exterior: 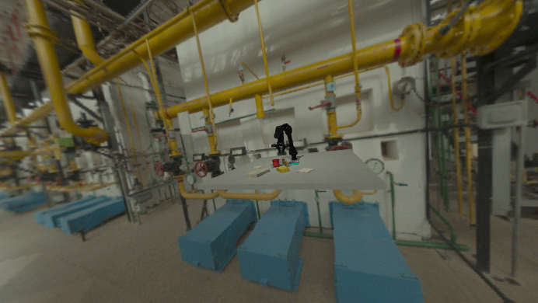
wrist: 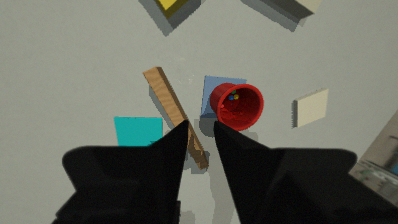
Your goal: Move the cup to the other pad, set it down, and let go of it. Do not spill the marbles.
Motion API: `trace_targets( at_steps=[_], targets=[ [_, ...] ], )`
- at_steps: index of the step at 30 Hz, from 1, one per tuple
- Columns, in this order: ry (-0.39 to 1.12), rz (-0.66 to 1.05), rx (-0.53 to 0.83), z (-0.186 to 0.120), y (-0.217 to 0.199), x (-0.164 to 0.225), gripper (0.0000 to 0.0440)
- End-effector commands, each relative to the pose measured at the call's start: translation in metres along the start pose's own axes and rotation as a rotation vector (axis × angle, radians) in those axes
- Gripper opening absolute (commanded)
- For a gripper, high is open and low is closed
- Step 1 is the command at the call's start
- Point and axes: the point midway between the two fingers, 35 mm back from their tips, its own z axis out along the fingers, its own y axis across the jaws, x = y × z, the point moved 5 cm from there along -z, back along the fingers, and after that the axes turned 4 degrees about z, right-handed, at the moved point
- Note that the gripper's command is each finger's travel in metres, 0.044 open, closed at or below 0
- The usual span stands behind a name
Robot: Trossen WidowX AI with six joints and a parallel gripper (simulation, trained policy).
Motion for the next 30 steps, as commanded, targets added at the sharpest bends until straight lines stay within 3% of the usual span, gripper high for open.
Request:
trace_targets(
  at_steps=[1,27,30],
  targets=[
    [0.028,-0.018,0.010,0.008,-0.008,0.000,0.0130],
    [0.142,-0.181,-0.022,0.103,-0.036,0.005,0.0178],
    [0.148,-0.226,-0.030,0.113,-0.036,0.006,0.0123]
  ],
)
